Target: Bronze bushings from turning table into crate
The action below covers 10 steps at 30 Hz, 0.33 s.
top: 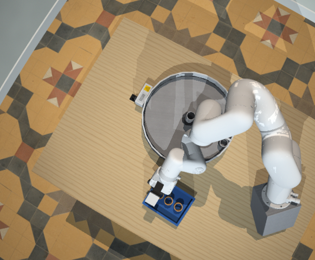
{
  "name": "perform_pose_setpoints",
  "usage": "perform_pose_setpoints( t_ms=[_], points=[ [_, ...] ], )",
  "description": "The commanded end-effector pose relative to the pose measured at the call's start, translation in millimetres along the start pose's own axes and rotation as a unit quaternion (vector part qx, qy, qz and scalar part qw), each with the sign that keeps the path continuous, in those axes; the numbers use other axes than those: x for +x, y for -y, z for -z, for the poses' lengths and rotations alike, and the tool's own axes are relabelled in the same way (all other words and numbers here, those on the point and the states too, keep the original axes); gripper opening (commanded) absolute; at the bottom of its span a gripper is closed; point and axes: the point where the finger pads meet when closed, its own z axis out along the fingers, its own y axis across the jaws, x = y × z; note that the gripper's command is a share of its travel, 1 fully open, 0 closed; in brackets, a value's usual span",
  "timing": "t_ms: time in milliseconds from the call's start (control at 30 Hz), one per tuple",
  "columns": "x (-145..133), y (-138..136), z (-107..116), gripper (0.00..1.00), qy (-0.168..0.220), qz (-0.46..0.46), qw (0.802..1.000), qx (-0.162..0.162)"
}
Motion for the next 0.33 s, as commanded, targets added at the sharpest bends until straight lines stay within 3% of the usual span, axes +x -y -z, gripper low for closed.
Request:
perform_pose_setpoints(
  t_ms=[0, 300],
  points=[
    [5.9, -1.1, 6.5, 0.11, -0.001, 0.001, 1.000, -0.001],
    [15.5, -1.1, 18.1, 0.11, -0.001, 0.001, 1.000, -0.001]
  ],
)
